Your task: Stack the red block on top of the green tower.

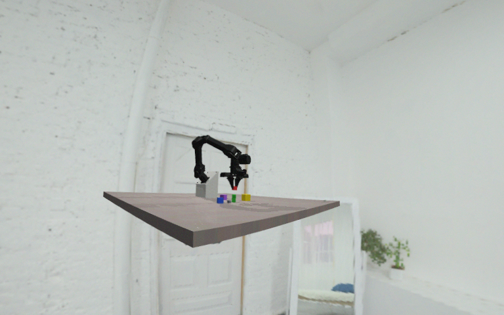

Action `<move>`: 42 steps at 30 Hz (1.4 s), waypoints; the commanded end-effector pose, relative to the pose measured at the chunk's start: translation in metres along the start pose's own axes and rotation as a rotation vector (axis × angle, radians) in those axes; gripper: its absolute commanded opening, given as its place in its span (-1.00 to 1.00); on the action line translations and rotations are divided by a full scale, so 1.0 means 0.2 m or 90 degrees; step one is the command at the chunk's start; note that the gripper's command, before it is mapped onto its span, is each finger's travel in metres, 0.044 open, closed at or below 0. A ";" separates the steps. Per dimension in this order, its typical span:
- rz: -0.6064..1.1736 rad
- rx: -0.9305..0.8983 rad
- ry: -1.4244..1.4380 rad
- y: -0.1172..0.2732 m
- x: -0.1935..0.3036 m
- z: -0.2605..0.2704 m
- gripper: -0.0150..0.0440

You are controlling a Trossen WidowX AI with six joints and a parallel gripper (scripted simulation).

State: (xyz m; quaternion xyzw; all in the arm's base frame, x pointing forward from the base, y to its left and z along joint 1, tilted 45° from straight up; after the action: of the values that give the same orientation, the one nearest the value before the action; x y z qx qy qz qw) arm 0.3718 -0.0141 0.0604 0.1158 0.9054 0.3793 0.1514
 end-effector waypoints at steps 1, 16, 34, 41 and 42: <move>0.008 0.008 0.004 -0.11 0.01 0.00 -0.49; 0.008 0.008 0.004 -0.15 0.01 0.00 -0.49; 0.008 0.008 0.004 -0.15 0.01 0.00 -0.49; 0.008 0.008 0.004 -0.16 0.01 0.00 -0.49; 0.008 0.008 0.004 -0.16 0.01 0.00 -0.49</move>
State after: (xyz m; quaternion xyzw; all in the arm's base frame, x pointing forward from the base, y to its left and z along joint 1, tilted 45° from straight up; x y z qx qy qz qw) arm 0.3674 -0.0337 0.0392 0.1206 0.9064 0.3770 0.1474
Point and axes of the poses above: the point midway between the two fingers, 35 mm back from their tips, its own y axis back along the fingers, its own z axis across the jaws, x = y × z, the point moved 9 cm from there along y, back along the fingers, and after that the axes turned 6 degrees about -y, right-handed, at the moved point
